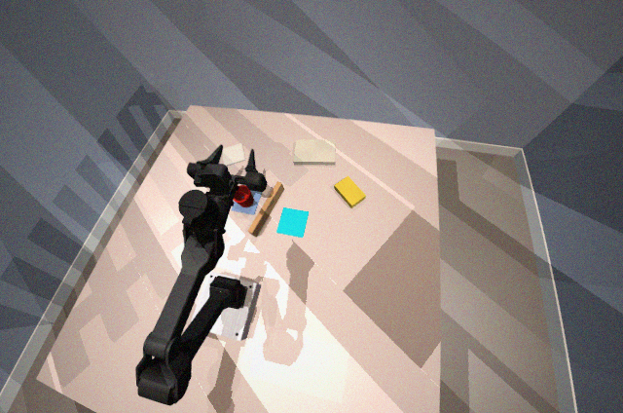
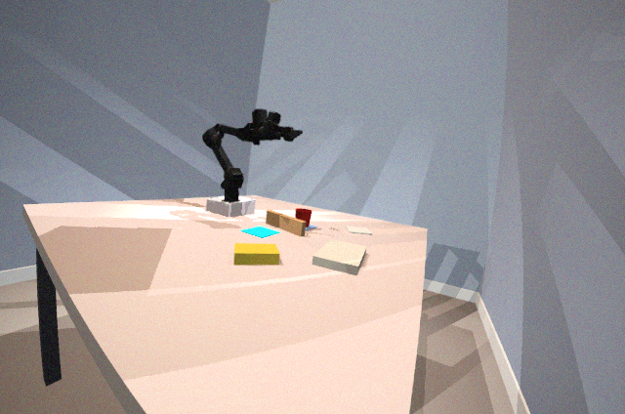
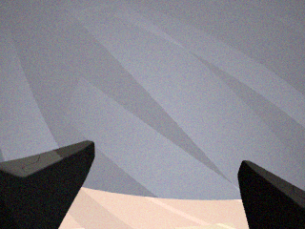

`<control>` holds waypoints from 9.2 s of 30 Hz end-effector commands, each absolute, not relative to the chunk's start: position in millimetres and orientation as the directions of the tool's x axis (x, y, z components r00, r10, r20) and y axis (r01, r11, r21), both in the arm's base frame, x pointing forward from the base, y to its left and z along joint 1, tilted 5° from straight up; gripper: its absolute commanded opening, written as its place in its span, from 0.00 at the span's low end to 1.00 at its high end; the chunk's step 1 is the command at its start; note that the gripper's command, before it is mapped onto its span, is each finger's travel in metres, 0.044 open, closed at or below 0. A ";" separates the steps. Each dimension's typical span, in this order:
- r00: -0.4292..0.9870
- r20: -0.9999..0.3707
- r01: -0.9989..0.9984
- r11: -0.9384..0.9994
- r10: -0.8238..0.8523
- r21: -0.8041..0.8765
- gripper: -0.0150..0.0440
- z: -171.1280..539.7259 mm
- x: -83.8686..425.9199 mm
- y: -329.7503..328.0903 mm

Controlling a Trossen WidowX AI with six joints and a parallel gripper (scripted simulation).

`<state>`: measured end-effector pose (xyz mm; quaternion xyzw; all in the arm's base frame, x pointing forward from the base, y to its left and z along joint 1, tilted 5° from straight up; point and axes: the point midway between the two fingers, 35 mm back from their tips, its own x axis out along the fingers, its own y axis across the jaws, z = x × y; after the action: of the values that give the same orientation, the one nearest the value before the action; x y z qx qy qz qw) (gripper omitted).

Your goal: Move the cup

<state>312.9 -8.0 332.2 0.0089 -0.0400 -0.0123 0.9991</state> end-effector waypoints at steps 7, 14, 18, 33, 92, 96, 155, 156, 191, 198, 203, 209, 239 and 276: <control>0.945 -0.327 0.078 0.949 0.028 0.306 0.62 260.9 358.3 14.1; 0.647 -0.760 0.425 0.804 0.052 0.416 0.50 164.1 371.0 45.4; 0.392 -0.920 0.651 0.699 0.024 0.296 0.50 115.4 358.3 60.5; 0.004 -0.998 0.854 0.519 -0.067 -0.031 0.50 62.8 328.2 73.5; 0.007 -0.998 0.858 0.514 -0.062 -0.026 0.40 1.0 330.0 67.6; 0.007 -0.998 0.858 0.514 -0.062 -0.026 0.36 1.0 330.0 67.6; 0.002 -0.998 0.851 0.524 -0.064 -0.032 0.25 82.1 329.8 76.3; 0.002 -0.998 0.851 0.524 -0.064 -0.032 0.25 82.2 329.7 75.9; 0.002 -0.997 0.854 0.519 -0.074 -0.036 0.25 88.4 306.5 -5.9; 0.002 -0.997 0.854 0.519 -0.076 -0.038 0.25 89.8 302.1 -21.1; 0.002 -0.997 0.854 0.518 -0.077 -0.038 0.25 90.8 298.9 -31.9; 0.002 -0.997 0.854 0.518 -0.078 -0.039 0.25 92.1 295.1 -44.9; 0.000 -0.996 0.854 0.518 -0.084 -0.044 0.25 99.0 275.1 -106.1; -0.001 -0.996 0.854 0.518 -0.087 -0.046 0.25 72.6 265.9 -136.4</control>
<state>267.5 -136.0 80.0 0.3228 0.5952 -0.3735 0.6341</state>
